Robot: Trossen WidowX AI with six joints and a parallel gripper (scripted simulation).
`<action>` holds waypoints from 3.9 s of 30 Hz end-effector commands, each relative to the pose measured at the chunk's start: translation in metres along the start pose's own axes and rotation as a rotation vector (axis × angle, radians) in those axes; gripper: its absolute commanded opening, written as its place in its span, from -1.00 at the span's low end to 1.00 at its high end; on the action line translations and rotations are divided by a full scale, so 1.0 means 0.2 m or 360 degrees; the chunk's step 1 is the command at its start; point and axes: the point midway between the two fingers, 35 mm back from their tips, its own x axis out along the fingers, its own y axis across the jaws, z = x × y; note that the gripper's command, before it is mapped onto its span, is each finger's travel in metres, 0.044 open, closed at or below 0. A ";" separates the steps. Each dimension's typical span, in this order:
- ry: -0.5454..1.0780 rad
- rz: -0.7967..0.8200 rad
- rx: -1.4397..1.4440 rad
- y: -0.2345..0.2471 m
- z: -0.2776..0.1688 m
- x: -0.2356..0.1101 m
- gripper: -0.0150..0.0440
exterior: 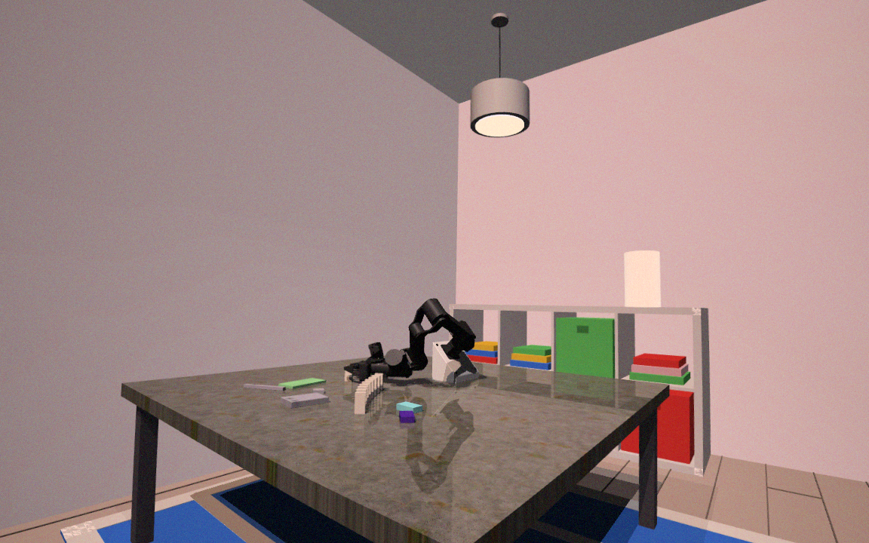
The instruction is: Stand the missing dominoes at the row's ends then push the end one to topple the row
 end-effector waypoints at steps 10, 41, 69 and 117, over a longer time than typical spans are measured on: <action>-0.0005 0.0002 0.0000 0.00 0.25 0.00 1.00; 0.1584 0.0712 -0.1840 -0.03 0.40 0.46 1.00; 0.1872 0.1902 -0.1954 0.00 0.49 0.14 1.00; 0.1871 0.1908 -0.1950 0.01 0.09 0.15 -0.13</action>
